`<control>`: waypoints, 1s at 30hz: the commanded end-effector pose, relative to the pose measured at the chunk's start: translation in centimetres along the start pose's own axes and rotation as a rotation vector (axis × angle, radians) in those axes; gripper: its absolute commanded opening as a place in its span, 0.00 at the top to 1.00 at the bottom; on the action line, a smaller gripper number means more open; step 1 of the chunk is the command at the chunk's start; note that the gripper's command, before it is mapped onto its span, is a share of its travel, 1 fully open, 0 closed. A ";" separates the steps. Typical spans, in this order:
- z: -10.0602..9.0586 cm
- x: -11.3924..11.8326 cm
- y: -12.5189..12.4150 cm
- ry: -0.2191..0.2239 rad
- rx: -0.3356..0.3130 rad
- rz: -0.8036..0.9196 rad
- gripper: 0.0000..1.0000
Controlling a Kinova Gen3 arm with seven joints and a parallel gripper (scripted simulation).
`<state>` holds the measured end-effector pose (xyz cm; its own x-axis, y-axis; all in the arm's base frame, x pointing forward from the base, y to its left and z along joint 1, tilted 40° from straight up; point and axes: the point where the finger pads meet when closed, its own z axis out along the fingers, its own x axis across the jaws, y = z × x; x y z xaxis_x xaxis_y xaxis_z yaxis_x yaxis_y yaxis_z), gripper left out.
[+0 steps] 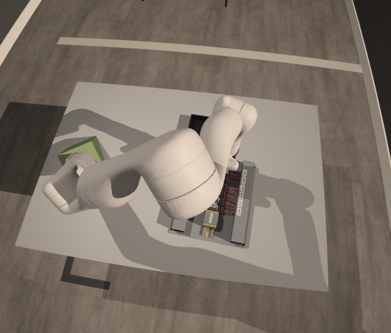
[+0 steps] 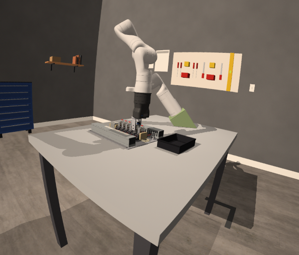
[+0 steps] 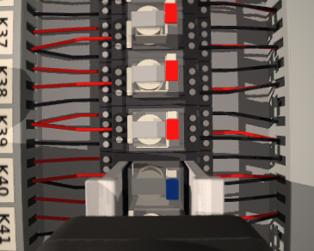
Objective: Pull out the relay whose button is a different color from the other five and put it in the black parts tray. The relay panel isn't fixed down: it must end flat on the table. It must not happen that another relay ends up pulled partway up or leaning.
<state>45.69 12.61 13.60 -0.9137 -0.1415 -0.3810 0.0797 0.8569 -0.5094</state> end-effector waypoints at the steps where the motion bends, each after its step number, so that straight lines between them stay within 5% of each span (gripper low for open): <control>1: -0.1 0.0 0.0 -0.010 -0.001 0.000 1.00; 30: -0.1 0.1 0.1 -0.047 -0.001 0.000 1.00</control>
<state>45.56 12.61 13.57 -0.8959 -0.1624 -0.4136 0.0798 0.8569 -0.5093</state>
